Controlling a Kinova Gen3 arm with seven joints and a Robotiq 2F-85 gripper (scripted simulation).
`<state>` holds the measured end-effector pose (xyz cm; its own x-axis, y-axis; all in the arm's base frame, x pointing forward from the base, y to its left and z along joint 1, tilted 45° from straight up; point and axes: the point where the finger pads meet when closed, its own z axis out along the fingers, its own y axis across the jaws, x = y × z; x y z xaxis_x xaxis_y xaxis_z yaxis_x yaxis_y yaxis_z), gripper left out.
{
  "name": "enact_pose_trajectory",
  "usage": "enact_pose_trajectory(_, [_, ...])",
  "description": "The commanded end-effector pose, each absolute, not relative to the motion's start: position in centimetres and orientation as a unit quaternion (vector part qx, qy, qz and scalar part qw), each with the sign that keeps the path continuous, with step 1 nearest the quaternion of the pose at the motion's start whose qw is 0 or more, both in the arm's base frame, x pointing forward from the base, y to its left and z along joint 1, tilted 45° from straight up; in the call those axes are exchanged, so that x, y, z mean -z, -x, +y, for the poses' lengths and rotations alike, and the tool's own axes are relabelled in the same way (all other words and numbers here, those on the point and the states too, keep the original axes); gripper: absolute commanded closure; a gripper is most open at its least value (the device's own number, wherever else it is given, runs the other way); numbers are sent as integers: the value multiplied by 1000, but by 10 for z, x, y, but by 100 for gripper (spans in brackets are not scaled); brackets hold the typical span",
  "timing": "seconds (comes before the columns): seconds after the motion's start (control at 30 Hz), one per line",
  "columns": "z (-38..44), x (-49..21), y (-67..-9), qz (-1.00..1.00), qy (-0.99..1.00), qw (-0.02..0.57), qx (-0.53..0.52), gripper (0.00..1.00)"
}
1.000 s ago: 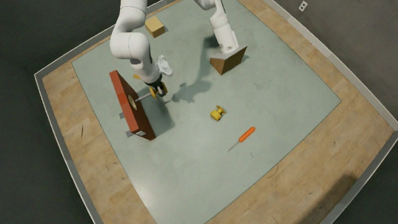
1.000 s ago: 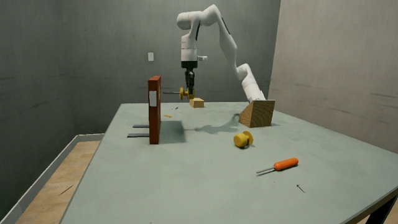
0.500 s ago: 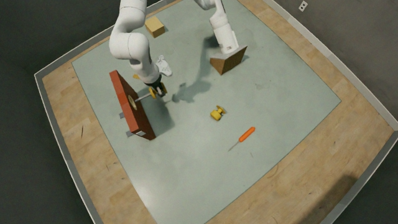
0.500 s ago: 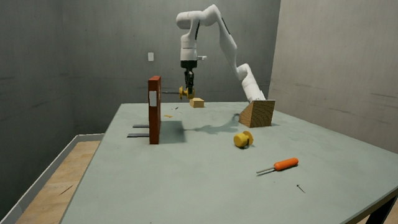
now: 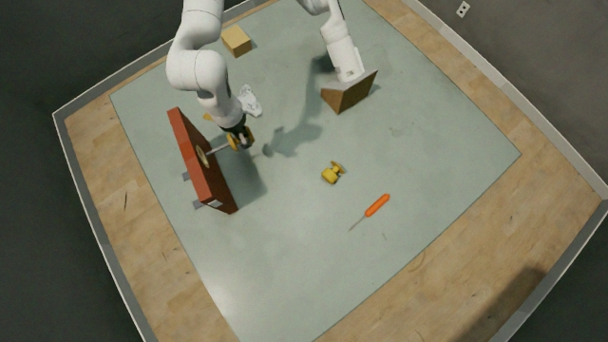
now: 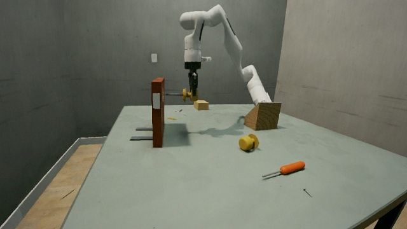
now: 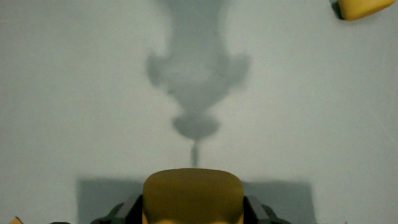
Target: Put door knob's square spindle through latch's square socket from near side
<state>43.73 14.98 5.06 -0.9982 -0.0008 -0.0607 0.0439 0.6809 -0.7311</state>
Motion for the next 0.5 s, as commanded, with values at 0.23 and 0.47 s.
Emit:
enact_pose_trajectory(0.23, [145,-52,-441,914,-11,25,404,37])
enact_pose_trajectory(0.47, [145,-52,-441,914,-11,25,404,37])
